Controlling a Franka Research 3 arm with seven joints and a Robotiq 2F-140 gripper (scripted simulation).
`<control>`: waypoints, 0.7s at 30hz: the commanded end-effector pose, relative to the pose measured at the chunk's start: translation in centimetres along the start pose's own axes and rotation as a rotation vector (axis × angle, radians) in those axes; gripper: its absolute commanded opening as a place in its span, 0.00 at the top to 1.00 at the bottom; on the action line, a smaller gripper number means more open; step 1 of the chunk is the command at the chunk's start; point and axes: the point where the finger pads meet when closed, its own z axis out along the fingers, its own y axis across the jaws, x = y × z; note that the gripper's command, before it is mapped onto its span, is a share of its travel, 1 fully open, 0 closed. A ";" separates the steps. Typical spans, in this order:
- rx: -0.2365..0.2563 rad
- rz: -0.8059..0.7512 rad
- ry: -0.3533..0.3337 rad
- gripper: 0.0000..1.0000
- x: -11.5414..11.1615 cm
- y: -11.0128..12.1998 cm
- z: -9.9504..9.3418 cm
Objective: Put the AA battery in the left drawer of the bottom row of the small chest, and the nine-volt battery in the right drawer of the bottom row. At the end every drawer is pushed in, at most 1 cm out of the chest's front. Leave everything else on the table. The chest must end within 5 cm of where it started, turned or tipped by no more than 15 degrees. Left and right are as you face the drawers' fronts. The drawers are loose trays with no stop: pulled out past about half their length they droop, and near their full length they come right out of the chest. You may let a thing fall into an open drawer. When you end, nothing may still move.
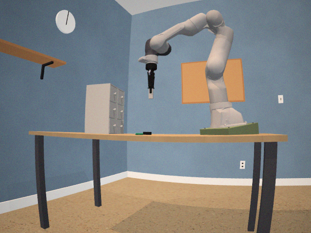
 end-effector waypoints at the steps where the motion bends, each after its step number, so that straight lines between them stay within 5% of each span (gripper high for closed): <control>1: 0.000 0.004 0.000 1.00 0.0 0.0 0.0; 21: -0.011 0.653 0.002 1.00 0.7 3.0 -0.3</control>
